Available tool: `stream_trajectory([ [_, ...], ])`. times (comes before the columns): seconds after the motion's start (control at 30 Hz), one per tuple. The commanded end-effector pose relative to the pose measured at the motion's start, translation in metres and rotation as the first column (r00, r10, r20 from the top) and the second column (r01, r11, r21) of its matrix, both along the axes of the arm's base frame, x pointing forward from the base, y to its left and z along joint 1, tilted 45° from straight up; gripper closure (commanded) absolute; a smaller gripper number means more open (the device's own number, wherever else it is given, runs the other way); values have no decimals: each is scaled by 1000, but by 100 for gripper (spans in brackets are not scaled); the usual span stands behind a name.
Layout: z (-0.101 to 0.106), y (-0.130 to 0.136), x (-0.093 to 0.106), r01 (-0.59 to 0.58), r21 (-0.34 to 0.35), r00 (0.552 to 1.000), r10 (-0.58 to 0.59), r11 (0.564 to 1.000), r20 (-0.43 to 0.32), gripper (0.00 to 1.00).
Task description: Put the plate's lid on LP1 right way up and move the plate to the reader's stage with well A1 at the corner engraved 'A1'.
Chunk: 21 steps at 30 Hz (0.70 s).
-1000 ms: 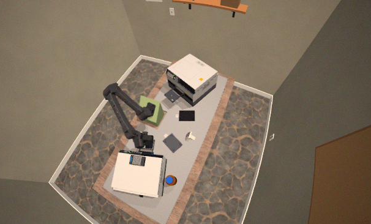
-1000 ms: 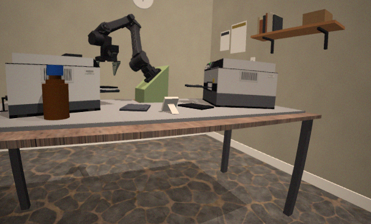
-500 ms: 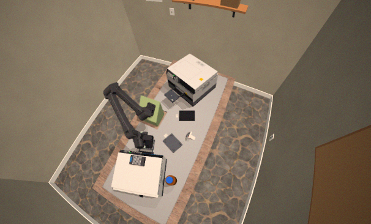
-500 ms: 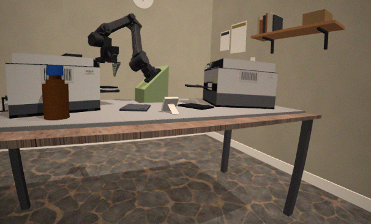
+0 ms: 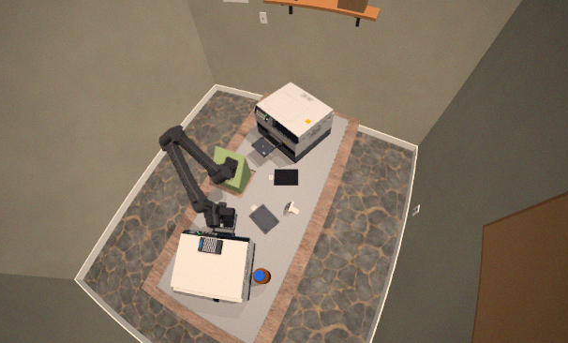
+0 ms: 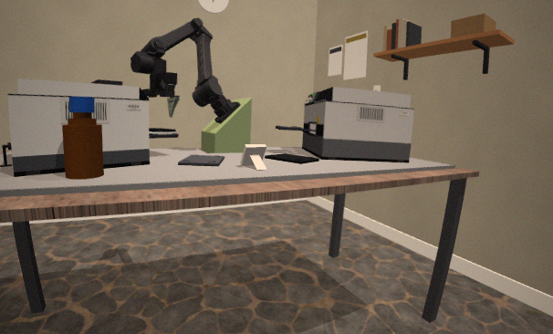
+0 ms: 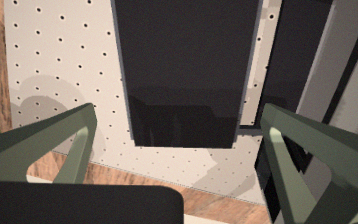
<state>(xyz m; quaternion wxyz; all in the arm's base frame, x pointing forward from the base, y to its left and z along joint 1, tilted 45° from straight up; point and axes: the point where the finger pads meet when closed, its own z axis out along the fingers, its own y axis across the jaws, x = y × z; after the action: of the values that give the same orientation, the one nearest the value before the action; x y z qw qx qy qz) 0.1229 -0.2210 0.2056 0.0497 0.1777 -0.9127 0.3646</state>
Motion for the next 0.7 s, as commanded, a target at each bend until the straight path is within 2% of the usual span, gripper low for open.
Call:
stream_trajectory([
  [0.0,6,-7,2,-7,-15,1000,7,1000,4,0],
  [0.33,2,-7,1,-7,-16,1000,7,1000,2,0],
  [0.5,12,-5,5,-13,-22,1000,13,1000,25,0],
  [0.67,12,-10,4,4,-13,1000,-4,1000,26,0],
])
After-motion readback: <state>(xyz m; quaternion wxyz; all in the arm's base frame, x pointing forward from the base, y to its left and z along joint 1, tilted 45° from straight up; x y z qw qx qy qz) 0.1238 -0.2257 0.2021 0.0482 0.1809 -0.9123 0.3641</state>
